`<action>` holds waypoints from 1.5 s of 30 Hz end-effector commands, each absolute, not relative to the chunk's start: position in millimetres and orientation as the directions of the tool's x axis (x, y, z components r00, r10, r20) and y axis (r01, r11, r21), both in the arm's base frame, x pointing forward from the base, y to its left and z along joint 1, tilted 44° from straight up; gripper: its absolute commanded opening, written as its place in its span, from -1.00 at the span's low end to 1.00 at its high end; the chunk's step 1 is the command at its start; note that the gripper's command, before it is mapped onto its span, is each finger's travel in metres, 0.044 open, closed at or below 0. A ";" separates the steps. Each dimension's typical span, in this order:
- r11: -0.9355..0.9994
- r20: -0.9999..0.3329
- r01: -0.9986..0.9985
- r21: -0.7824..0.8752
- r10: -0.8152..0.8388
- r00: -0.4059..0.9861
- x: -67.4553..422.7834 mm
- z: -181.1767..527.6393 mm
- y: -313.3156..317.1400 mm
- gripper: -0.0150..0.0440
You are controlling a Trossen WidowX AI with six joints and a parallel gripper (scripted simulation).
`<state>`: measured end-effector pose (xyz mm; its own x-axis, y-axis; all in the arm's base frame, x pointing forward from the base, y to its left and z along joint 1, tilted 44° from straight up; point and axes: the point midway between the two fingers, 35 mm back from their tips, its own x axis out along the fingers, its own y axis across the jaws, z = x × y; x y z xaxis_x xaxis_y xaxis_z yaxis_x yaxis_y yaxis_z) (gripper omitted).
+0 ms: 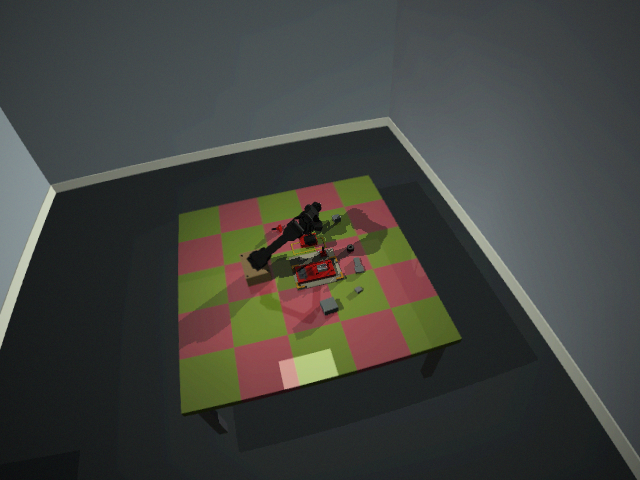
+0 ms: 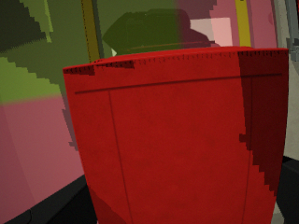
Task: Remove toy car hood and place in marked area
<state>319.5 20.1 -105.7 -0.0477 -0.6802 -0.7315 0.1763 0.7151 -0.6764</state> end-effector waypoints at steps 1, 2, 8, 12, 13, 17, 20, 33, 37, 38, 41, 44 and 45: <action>0.713 -0.729 0.172 -0.680 -0.683 -0.048 318.6 -107.9 17.4 -0.49; 0.713 -0.729 0.172 -0.680 -0.683 -0.048 318.5 -108.3 17.0 -0.49; 0.713 -0.728 0.172 -0.680 -0.684 -0.048 317.9 -110.9 14.2 -0.49; 0.712 -0.728 0.172 -0.680 -0.684 -0.048 317.5 -112.5 12.4 -0.49; 0.712 -0.728 0.172 -0.680 -0.684 -0.048 317.4 -112.7 12.2 -0.49; 0.712 -0.728 0.172 -0.680 -0.684 -0.048 317.4 -113.2 11.8 -0.49; 0.712 -0.728 0.172 -0.680 -0.684 -0.048 317.4 -114.0 10.9 -0.49; 0.712 -0.728 0.172 -0.681 -0.684 -0.048 317.1 -118.7 6.5 -0.49; 0.712 -0.728 0.172 -0.681 -0.684 -0.048 317.0 -120.1 5.1 -0.49; 0.712 -0.728 0.172 -0.681 -0.684 -0.048 317.0 -120.5 4.8 -0.49; 0.712 -0.728 0.172 -0.681 -0.684 -0.048 316.9 -121.5 3.7 -0.49; 0.712 -0.728 0.172 -0.681 -0.684 -0.048 316.8 -122.6 2.7 -0.49; 0.712 -0.728 0.172 -0.681 -0.684 -0.048 316.8 -122.9 2.3 -0.49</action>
<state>317.0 4.0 -121.6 -0.0491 -0.6819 -0.7298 0.1757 0.7134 -0.6784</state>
